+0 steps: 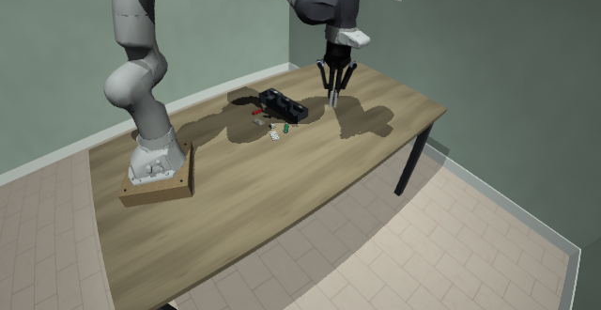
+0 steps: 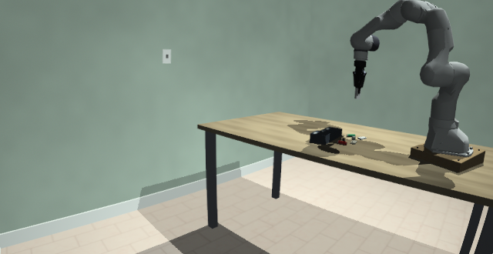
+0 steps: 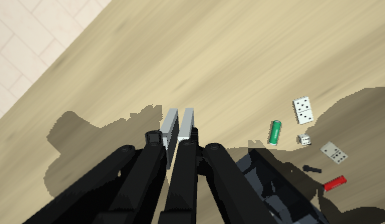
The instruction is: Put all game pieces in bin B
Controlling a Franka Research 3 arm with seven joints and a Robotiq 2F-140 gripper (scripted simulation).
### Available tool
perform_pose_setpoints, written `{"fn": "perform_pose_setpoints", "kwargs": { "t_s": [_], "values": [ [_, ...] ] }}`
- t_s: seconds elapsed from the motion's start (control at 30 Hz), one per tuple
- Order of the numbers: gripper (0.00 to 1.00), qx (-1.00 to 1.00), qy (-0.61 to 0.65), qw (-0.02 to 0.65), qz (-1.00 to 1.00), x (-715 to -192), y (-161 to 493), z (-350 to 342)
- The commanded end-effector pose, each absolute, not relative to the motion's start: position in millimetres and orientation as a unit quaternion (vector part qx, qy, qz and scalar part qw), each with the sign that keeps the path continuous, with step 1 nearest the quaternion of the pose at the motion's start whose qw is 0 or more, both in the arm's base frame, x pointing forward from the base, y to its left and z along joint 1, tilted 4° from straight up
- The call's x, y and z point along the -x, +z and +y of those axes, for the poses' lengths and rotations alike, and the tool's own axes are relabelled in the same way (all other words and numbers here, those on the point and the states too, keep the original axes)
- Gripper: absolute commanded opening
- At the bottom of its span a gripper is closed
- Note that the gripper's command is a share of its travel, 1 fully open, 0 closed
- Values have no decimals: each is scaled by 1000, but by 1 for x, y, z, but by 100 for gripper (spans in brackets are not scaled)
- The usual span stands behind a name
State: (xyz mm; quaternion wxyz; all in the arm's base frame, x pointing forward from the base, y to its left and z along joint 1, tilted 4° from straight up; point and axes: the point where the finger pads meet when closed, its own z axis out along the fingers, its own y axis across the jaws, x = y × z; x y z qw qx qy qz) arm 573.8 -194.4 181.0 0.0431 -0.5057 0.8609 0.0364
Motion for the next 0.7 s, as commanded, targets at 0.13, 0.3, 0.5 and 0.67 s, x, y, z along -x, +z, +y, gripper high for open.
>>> {"fn": "perform_pose_setpoints", "kwargs": {
  "t_s": [0.13,0.3,0.5,0.67],
  "values": [
    [5,596,29,51,801,-572,183,-184],
    [5,632,27,50,773,-569,185,-169],
    [5,672,24,50,739,-566,186,-154],
    [5,700,23,49,712,-561,187,-139]
  ]
}}
